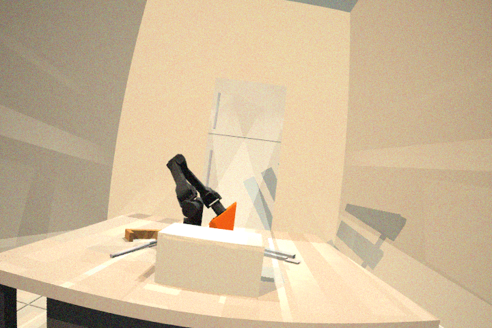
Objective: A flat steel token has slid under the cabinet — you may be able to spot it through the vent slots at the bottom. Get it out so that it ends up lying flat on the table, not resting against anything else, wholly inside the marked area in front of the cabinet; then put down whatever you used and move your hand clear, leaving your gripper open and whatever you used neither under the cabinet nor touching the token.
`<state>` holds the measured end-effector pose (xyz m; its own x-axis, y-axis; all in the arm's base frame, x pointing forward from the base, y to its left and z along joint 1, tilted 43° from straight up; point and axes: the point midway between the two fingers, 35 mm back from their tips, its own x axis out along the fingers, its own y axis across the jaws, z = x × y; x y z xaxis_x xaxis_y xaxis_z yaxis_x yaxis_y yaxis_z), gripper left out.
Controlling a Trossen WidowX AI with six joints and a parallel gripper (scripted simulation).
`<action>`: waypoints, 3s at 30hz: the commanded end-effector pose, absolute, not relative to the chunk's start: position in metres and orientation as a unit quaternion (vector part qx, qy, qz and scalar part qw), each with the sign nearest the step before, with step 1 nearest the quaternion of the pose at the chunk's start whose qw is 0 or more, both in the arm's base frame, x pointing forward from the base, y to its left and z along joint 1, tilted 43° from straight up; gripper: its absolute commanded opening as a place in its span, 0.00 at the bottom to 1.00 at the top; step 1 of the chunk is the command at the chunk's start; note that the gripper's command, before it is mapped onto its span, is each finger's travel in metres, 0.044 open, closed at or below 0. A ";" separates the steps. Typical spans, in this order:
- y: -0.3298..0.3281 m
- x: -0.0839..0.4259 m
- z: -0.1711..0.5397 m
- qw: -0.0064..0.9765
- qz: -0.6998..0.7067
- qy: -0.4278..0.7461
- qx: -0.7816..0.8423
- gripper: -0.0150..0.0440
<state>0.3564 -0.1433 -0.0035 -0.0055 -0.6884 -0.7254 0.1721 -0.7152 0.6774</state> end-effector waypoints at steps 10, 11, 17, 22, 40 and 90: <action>-0.142 0.370 -0.005 0.316 -0.678 -0.207 0.631 0.25; -0.142 0.371 -0.005 0.316 -0.678 -0.207 0.631 0.25; -0.141 0.377 -0.005 0.316 -0.677 -0.207 0.631 0.25; -0.140 0.381 -0.006 0.316 -0.677 -0.207 0.631 0.25; -0.138 0.398 -0.008 0.316 -0.677 -0.207 0.632 0.25; -0.122 0.382 -0.025 0.315 -0.677 -0.206 0.632 0.25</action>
